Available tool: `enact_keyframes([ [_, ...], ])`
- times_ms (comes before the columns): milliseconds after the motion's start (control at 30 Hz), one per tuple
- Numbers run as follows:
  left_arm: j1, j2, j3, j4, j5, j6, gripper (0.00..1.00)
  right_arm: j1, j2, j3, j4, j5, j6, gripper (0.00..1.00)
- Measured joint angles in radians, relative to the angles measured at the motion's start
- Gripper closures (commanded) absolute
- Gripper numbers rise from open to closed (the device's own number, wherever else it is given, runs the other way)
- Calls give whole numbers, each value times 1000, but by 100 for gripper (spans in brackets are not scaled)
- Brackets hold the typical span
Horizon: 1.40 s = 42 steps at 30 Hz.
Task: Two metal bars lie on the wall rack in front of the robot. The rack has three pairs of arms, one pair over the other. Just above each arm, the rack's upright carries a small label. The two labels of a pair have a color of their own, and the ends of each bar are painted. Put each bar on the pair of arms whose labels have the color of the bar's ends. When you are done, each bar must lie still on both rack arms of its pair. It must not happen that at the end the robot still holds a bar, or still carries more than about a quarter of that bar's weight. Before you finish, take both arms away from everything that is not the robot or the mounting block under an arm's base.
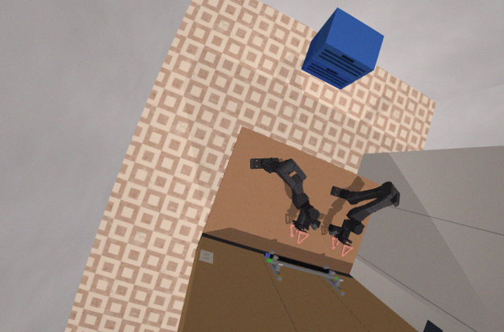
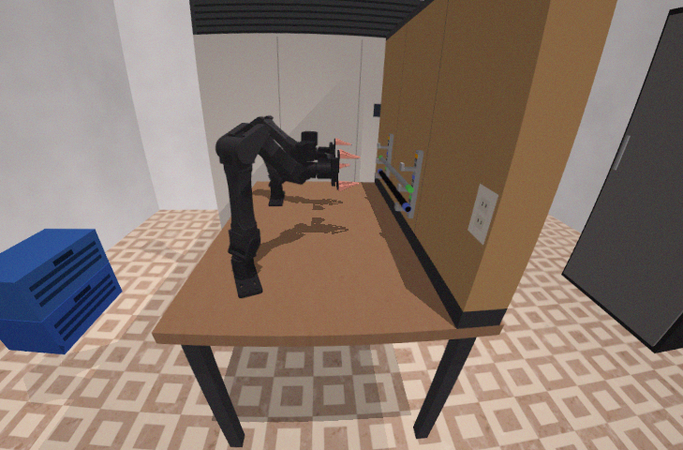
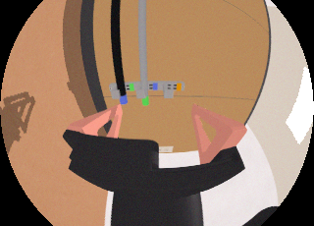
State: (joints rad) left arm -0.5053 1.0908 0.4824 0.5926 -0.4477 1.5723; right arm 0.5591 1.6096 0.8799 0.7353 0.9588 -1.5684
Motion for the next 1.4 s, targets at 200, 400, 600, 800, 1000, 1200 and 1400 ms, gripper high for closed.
enact_keyframes([
  [200,0,0,0,1,0,1,0,0,0,0,2,0,-2,0],
  [400,0,0,0,1,0,1,0,0,0,0,3,0,-2,0],
  [600,0,0,0,1,0,1,0,0,0,0,3,0,-2,0],
  [800,0,0,0,1,0,1,0,0,0,0,3,0,-3,0],
  [1000,0,0,0,1,0,1,0,0,0,0,3,0,-3,0],
  [1200,0,0,0,1,0,1,0,0,0,0,3,0,-3,0],
  [1400,0,59,0,49,1,1,0,-5,26,0,31,-10,-3,0],
])
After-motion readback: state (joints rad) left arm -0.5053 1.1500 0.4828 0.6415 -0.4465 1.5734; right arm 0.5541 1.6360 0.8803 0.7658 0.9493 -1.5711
